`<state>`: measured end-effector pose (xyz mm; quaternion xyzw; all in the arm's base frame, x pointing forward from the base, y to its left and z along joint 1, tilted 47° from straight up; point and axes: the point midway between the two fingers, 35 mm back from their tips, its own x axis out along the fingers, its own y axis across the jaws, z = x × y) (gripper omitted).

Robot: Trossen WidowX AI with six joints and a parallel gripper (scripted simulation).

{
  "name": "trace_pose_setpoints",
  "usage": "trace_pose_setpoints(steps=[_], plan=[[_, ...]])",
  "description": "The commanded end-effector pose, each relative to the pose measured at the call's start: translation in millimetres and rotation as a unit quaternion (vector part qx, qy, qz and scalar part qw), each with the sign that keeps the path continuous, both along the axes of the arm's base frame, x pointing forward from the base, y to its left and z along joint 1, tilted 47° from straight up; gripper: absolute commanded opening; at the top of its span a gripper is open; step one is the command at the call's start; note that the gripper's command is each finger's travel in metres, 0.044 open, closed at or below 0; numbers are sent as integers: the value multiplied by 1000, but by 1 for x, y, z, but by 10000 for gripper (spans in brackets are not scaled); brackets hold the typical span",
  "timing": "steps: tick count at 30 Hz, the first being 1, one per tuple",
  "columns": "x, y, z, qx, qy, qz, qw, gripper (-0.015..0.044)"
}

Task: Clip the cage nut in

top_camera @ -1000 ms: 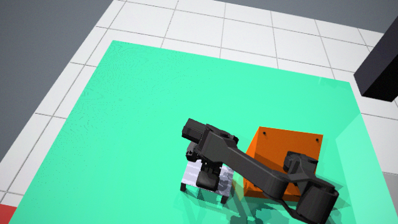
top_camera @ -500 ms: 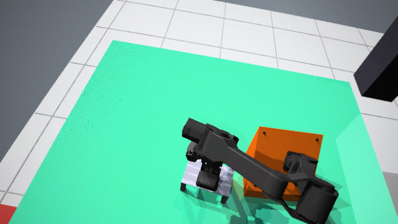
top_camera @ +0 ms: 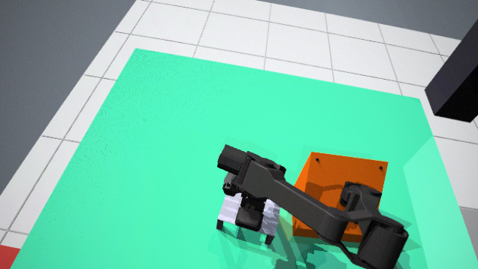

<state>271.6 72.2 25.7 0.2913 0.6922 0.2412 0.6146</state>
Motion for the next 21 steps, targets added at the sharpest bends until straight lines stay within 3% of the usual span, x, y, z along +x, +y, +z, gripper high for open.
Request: trace_pose_setpoints(steps=[1, 21], plan=[[0, 1, -1, -5, 1, 0, 1000, 34], [0, 2, 0, -19, 2, 2, 1000, 34]])
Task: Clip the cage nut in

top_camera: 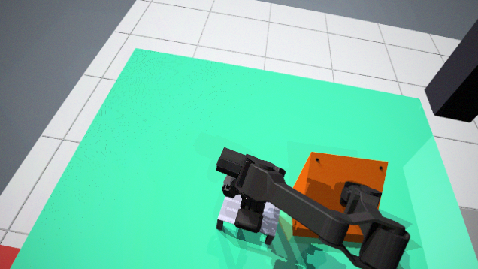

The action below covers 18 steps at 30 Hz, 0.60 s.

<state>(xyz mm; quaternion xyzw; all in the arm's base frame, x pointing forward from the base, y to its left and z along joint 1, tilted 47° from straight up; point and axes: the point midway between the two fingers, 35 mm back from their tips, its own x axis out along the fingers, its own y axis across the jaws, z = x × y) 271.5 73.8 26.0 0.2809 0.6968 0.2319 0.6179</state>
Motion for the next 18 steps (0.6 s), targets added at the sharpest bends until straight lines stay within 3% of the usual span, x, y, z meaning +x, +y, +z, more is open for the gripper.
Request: trace_pose_setpoints(steps=[1, 18], plan=[[0, 0, 0, -5, 1, 0, 1000, 34], [0, 2, 0, -17, 1, 2, 1000, 34]])
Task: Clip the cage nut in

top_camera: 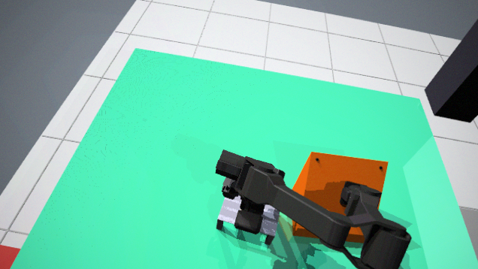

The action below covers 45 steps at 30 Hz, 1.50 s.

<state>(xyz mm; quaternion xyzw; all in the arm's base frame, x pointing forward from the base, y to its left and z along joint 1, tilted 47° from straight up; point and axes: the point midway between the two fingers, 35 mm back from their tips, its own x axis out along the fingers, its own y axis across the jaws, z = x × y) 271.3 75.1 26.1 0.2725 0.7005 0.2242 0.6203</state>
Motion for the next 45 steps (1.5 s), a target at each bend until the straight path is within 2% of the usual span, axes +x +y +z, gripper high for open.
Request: trace_pose_setpoints(steps=[1, 45], plan=[[0, 0, 0, -5, 1, 0, 1000, 34], [1, 2, 0, -24, 1, 2, 1000, 34]])
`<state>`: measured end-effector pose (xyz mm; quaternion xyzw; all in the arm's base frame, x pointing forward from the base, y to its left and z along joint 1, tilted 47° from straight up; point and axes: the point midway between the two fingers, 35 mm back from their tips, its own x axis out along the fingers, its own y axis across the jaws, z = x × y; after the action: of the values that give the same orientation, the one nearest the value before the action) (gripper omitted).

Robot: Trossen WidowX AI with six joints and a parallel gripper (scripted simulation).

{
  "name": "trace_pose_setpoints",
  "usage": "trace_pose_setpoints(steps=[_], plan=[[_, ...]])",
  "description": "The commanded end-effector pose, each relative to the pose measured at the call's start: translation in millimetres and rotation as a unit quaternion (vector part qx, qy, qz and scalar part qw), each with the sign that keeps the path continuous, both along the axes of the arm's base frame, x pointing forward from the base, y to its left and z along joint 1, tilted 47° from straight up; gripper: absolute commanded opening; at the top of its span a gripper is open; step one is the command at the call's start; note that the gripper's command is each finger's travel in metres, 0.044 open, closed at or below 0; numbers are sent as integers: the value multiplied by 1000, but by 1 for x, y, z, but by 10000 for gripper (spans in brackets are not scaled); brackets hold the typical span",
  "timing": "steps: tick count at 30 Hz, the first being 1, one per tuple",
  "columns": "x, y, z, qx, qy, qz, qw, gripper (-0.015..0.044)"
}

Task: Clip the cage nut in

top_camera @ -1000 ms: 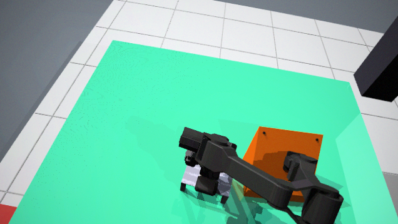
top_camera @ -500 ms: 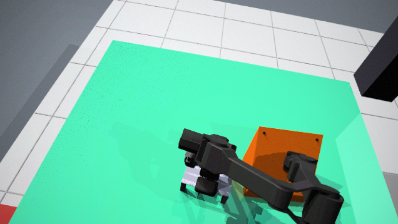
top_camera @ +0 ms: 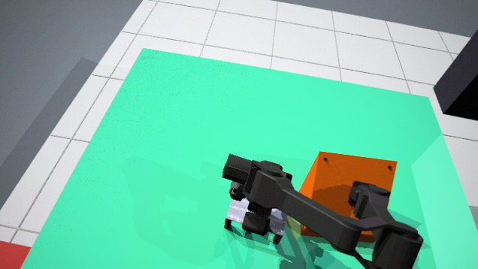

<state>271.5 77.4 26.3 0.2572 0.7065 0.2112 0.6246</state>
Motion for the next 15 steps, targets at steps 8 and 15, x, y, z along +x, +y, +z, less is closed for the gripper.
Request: trace_pose_setpoints(steps=[8, 15], plan=[[0, 0, 0, -9, 0, 0, 1000, 34], [1, 0, 0, -13, 0, 0, 1000, 34]])
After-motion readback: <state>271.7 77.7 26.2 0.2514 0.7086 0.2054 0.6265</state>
